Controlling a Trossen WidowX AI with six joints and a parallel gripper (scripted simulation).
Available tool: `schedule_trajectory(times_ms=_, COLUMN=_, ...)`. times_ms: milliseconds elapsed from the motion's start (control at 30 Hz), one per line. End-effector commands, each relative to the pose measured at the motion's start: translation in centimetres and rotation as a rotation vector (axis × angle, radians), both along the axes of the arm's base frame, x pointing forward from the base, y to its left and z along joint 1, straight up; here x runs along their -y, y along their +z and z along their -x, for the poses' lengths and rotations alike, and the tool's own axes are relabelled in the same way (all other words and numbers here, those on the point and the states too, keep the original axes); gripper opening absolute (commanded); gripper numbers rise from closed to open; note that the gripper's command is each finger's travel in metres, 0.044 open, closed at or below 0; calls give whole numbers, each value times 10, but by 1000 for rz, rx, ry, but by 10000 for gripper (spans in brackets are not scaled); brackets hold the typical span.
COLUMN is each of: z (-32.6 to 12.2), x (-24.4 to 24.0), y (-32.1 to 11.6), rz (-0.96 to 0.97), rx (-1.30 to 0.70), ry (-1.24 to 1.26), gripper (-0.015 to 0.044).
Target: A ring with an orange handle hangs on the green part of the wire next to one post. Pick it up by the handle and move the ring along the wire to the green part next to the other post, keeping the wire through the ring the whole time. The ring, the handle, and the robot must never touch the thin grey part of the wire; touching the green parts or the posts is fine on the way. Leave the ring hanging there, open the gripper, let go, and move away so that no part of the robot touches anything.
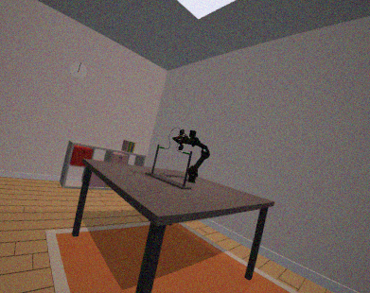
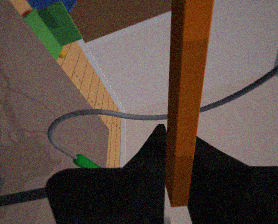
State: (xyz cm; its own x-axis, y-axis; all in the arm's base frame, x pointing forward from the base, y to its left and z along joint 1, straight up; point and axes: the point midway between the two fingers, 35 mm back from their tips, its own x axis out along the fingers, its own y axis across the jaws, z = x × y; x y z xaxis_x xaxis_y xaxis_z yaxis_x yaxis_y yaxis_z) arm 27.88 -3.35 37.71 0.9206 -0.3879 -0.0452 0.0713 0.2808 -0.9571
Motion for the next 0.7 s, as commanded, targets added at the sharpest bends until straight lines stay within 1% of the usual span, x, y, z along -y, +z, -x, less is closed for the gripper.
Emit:
schedule_trajectory(times_ms=0, z=4, x=2, y=5, rz=56, rx=18, ry=-5, gripper=-150)
schedule_trajectory(times_ms=667, z=3, x=4, y=17, rz=312, rx=41, ry=-6, gripper=-150)
